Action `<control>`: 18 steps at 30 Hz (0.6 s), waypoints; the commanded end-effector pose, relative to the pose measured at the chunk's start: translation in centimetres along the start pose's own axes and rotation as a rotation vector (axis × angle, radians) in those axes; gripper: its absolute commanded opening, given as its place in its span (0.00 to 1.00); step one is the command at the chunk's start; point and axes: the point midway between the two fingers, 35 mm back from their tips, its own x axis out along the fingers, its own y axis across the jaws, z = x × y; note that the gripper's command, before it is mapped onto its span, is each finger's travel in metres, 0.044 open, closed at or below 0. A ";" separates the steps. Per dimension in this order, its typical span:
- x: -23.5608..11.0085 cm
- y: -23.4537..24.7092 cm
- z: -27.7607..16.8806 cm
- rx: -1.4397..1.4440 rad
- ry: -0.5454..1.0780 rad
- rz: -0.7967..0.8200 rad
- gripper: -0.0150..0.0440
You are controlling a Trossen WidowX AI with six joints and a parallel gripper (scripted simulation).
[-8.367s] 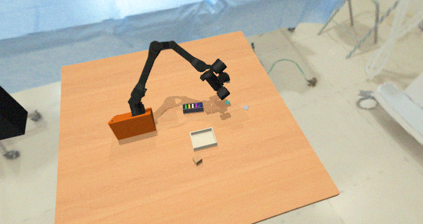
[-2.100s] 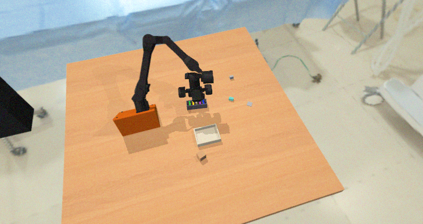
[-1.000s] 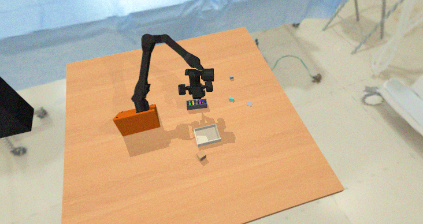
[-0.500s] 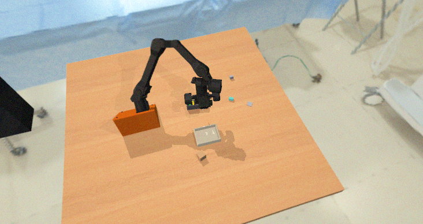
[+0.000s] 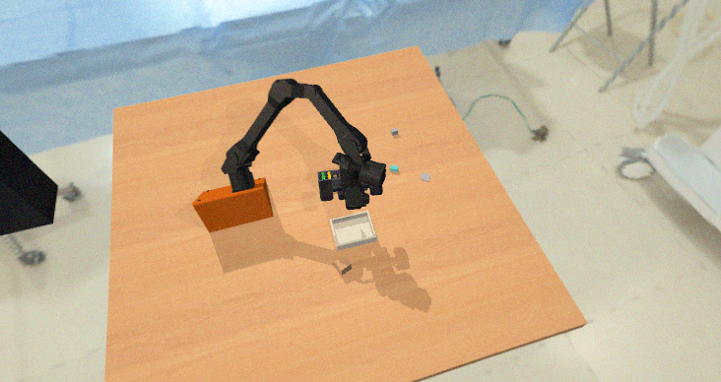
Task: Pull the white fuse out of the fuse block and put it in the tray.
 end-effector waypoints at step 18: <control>1.5 -0.4 5.1 -0.005 0.006 -0.002 0.25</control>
